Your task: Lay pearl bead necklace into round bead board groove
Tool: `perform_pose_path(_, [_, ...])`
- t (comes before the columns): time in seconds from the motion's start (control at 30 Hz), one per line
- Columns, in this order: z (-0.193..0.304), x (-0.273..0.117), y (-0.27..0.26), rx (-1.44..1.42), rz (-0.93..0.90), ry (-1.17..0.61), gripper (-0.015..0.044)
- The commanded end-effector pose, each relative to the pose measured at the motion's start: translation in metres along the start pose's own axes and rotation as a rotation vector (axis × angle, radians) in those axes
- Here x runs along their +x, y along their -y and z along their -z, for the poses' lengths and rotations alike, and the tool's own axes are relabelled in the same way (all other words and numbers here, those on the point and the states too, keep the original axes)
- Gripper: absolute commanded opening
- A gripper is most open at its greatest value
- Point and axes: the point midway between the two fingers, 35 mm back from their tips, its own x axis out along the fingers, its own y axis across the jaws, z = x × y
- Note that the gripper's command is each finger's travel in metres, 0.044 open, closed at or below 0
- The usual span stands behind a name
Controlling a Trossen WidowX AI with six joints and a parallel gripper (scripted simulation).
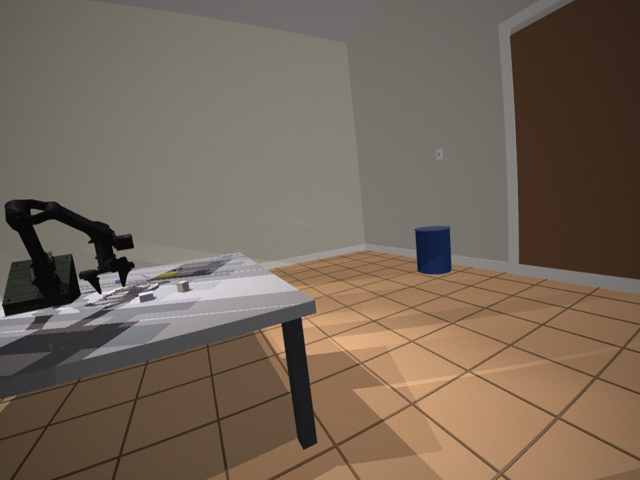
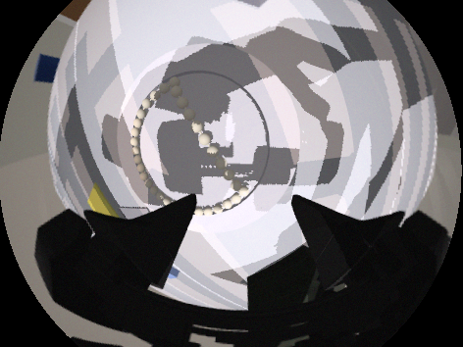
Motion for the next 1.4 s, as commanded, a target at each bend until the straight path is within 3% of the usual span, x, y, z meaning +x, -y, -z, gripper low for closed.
perform_pose_path(0.0, [-0.001, -0.001, 0.0, 0.006, -0.002, 0.001, 0.044])
perform_pose_path(0.1, [-0.001, -0.001, 0.0, 0.006, -0.002, 0.001, 0.044])
perform_pose_path(0.5, [-0.067, -0.024, -0.042, -0.287, -0.004, 0.003, 0.0125])
perform_pose_path(0.67, [-0.094, -0.032, -0.056, -0.406, -0.004, 0.004, 0.012])
perform_pose_path(1.37, [-0.096, -0.016, -0.056, -0.402, -0.009, 0.005, 0.012])
